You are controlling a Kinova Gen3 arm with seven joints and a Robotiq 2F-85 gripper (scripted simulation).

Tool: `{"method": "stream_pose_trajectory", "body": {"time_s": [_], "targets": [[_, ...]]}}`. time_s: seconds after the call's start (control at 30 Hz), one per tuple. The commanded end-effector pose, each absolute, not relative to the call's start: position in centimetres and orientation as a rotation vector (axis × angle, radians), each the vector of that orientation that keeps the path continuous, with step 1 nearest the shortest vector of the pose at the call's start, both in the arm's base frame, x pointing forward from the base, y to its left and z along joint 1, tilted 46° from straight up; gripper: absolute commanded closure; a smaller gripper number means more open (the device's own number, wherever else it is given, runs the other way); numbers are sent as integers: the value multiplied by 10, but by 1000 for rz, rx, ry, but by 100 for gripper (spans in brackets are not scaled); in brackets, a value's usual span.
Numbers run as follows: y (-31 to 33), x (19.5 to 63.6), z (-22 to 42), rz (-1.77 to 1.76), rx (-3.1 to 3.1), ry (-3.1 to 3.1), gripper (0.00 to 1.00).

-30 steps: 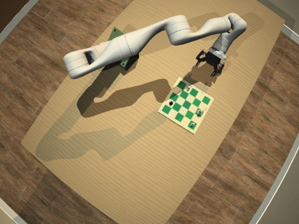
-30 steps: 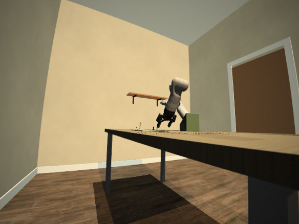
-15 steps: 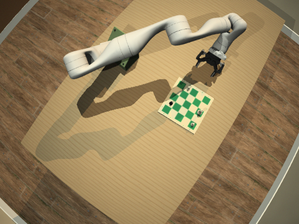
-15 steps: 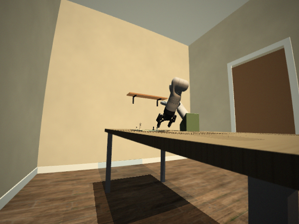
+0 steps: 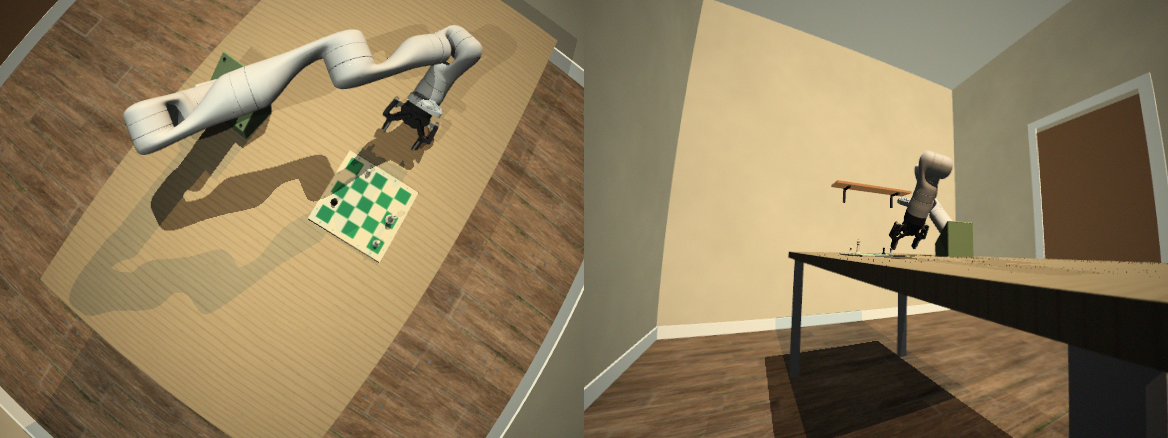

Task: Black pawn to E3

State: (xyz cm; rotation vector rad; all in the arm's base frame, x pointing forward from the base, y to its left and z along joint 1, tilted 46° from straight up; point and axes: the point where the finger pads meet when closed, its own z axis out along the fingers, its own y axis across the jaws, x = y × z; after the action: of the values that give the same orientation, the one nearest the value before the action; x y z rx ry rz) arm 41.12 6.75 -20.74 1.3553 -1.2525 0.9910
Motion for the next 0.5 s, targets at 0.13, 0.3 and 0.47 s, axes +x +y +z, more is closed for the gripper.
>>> {"method": "stream_pose_trajectory", "body": {"time_s": [0.13, 0.3, 0.47], "targets": [[71, 412, -204, 992, 1356, -1254, 0], [90, 415, -187, 992, 1356, -1254, 0], [106, 417, -172, 992, 1356, -1254, 0]]}}
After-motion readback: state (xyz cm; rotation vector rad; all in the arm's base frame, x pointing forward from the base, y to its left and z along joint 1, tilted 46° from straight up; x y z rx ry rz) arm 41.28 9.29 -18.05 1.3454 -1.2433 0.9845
